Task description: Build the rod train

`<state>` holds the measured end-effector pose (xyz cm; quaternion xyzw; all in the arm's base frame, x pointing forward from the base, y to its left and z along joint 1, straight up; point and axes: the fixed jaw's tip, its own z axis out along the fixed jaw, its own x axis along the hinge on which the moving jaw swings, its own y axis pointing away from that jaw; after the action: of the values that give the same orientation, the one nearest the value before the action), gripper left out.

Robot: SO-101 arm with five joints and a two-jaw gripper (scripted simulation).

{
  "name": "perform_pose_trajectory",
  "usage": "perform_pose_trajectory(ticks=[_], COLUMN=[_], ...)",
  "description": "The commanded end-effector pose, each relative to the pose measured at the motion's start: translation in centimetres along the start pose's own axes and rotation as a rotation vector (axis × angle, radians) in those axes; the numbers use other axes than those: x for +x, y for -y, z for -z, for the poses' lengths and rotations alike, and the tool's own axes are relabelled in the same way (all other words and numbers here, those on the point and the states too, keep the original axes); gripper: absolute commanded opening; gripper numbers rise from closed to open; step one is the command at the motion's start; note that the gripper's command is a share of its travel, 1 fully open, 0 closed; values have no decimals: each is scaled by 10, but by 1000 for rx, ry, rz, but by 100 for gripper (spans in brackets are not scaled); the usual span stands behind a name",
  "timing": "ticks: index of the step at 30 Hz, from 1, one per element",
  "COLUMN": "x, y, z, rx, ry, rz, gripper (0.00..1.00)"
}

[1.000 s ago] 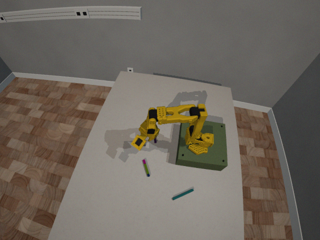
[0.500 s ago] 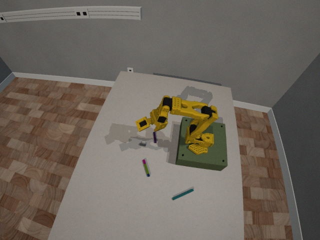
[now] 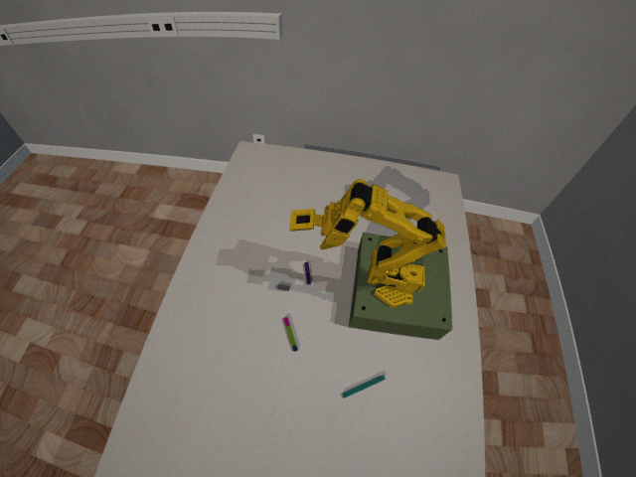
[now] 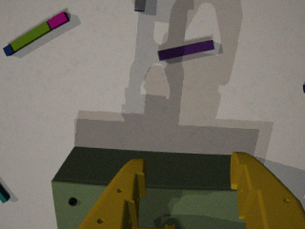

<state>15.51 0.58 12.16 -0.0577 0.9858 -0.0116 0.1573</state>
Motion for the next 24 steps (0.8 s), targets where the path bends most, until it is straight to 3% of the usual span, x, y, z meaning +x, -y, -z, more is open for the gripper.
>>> perform_pose_trajectory(ticks=[1, 24], x=[5, 8], y=[2, 4], z=[2, 5], rx=[4, 11], ry=[-1, 9], rz=[-51, -115], gripper=[17, 17])
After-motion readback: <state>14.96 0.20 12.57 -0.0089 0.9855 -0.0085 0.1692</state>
